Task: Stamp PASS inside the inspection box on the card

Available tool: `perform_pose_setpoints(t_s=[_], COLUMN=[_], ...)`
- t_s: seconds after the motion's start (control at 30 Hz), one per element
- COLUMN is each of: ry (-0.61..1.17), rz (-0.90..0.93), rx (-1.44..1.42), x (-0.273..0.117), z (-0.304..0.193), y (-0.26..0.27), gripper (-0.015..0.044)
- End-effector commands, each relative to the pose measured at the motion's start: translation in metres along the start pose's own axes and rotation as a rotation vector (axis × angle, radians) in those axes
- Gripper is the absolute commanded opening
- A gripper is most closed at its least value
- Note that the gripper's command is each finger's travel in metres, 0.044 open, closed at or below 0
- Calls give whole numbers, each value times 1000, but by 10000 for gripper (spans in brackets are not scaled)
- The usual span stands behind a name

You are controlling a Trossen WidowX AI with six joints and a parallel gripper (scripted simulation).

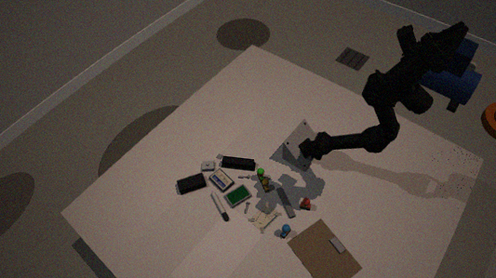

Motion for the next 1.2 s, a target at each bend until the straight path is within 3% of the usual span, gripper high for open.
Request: perform_pose_setpoints(t_s=[0.0, 0.2, 0.47, 0.7, 0.93, 1.17], ry=[-6, -188, -341, -357, -262, -21], rz=[-5, -198, -586, -981, -1402, -1879], rx=[-13, -417, -934, -1280, -1524, -1661], x=[-1, -26, -81, -139, -202, -274], z=[2, 57, 129, 178, 214, 238], y=[-1, -24, -50, -64, -69, -67], gripper=[374, 226, 226, 226, 226, 226])
Point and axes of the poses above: the point midway between the two fingers, 35 mm back from their tips, its own x axis out along the fingers, its own y axis across the jaws, z = x × y, the point moved 8 cm from there along -x, back along the fingers, and after that the axes turned 1 degree about x, right-handed, at the moved point
